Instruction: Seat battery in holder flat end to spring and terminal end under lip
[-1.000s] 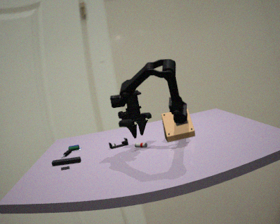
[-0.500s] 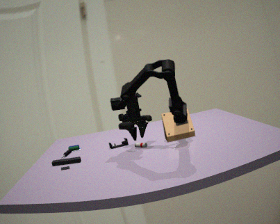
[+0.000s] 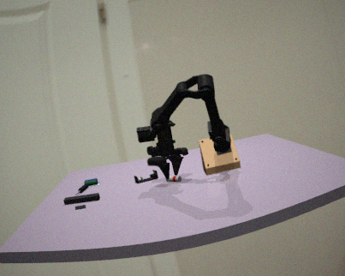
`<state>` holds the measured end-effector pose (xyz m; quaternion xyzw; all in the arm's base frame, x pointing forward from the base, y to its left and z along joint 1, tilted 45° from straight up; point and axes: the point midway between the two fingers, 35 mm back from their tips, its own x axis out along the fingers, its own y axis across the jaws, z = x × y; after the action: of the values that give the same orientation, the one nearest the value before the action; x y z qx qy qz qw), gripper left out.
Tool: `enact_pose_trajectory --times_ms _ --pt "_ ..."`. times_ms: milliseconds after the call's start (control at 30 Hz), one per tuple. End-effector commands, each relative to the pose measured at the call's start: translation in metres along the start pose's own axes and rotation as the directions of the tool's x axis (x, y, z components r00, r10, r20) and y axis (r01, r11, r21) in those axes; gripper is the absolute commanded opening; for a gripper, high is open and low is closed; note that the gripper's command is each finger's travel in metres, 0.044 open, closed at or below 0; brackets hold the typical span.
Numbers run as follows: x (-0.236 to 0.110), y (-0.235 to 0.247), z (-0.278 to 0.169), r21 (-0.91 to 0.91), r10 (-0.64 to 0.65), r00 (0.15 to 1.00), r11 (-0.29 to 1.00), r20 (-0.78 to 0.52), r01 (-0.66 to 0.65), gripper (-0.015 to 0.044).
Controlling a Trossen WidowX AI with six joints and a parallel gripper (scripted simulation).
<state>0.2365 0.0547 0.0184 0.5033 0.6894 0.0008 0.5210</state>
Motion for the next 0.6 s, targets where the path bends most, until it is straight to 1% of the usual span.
enact_pose_trajectory --times_ms 0,200,333,567 --pt "0.01 -0.0027 -0.0035 0.011 -0.001 1.0 1.0 -0.013 0.001 0.0241" --pt "0.017 -0.0028 -0.0045 0.011 0.0 1.0 1.0 -0.014 0.0 0.0241" --pt "0.017 -0.0028 -0.0045 0.011 0.0 1.0 1.0 -0.014 0.0 0.0136" --pt "0.017 -0.0028 -0.0045 0.011 0.0 1.0 1.0 -0.014 0.0 0.0089"
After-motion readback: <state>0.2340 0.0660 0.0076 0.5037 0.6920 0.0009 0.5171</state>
